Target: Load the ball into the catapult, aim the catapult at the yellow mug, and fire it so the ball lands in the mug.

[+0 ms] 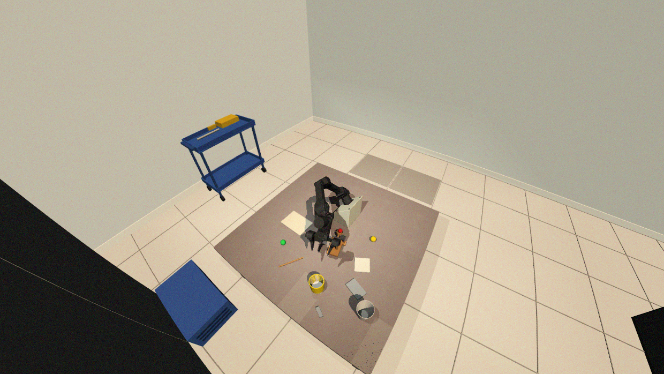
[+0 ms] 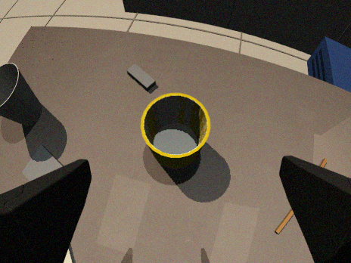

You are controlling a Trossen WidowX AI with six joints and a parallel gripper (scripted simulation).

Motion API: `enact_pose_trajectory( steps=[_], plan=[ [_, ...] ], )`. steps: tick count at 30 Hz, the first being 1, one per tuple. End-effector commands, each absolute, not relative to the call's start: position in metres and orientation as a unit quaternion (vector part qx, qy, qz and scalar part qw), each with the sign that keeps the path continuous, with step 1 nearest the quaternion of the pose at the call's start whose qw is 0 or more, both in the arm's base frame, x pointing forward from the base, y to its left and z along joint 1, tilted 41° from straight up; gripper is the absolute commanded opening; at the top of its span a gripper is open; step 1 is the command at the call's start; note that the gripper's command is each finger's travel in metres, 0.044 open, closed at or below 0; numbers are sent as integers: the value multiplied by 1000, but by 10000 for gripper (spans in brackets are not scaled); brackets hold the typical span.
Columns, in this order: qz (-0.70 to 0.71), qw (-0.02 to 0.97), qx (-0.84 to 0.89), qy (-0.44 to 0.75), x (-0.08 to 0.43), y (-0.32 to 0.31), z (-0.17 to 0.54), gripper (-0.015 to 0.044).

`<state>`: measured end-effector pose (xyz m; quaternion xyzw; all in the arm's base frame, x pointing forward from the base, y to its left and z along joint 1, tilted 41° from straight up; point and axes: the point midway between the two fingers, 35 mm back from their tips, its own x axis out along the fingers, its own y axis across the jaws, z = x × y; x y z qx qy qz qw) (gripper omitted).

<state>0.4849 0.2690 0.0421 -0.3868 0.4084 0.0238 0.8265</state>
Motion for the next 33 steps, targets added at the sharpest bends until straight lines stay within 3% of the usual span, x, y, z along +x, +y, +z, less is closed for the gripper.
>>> enact_pose_trajectory(
  steps=[1,11,28,33],
  plan=[
    [22,826,-388,408,497,271,39,440],
    [22,826,-387,408,501,271,38,440],
    [22,826,-387,408,501,271,38,0],
    [22,826,-387,408,501,271,38,0]
  ],
)
